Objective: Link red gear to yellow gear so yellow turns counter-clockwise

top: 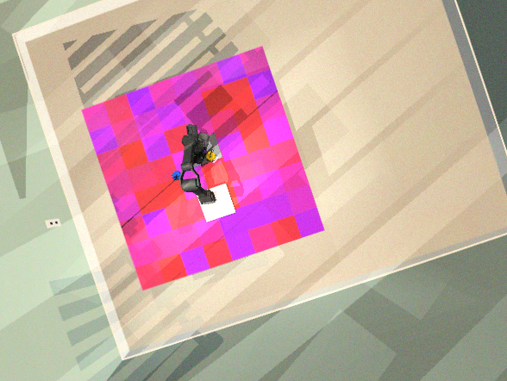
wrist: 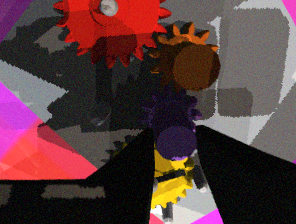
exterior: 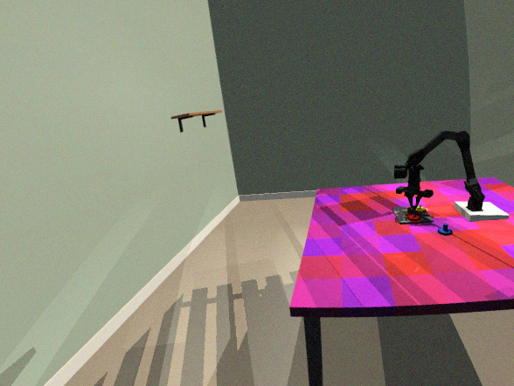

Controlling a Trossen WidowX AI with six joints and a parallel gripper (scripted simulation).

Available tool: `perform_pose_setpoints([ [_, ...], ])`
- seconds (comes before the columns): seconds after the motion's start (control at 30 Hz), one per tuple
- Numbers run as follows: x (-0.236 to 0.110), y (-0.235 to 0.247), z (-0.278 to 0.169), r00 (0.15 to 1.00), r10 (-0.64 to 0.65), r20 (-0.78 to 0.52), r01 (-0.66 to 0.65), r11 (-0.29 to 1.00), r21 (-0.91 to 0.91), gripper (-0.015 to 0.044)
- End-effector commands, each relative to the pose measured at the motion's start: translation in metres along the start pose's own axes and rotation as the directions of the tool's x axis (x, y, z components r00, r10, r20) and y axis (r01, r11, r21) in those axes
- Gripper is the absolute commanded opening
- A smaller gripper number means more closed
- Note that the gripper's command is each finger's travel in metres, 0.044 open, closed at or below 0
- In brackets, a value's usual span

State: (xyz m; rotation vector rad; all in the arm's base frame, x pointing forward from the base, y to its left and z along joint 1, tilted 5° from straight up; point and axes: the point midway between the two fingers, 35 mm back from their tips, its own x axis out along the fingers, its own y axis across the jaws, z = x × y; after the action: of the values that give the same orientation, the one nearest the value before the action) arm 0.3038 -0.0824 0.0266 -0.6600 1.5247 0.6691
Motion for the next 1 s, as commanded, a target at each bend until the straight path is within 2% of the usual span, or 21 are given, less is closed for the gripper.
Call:
perform_pose_setpoints([
  [0.0, -0.002, 0.0, 0.0, 1.0, -0.001, 0.0, 0.001, 0.998, 0.07, 0.014],
  [0.13, -0.014, -0.001, 0.0, 1.0, -0.002, 0.0, 0.002, 0.995, 0.096, 0.014],
  [0.3, -0.047, 0.0, 0.0, 1.0, -0.002, 0.0, 0.002, 0.986, 0.165, 0.014],
  [0.4, -0.049, 0.0, 0.0, 1.0, -0.002, 0.0, 0.002, 0.986, 0.168, 0.014],
  [0.43, -0.045, -0.001, 0.0, 1.0, -0.002, 0.001, 0.002, 0.989, 0.15, 0.0166],
  [0.57, -0.09, 0.003, -0.002, 1.0, -0.002, 0.001, 0.002, 0.989, 0.15, 0.0271],
  [0.77, -0.093, 0.004, -0.002, 1.0, -0.002, 0.001, 0.002, 0.989, 0.15, 0.0429],
  [0.97, -0.093, 0.004, -0.002, 1.0, -0.002, 0.001, 0.002, 0.989, 0.15, 0.044],
])
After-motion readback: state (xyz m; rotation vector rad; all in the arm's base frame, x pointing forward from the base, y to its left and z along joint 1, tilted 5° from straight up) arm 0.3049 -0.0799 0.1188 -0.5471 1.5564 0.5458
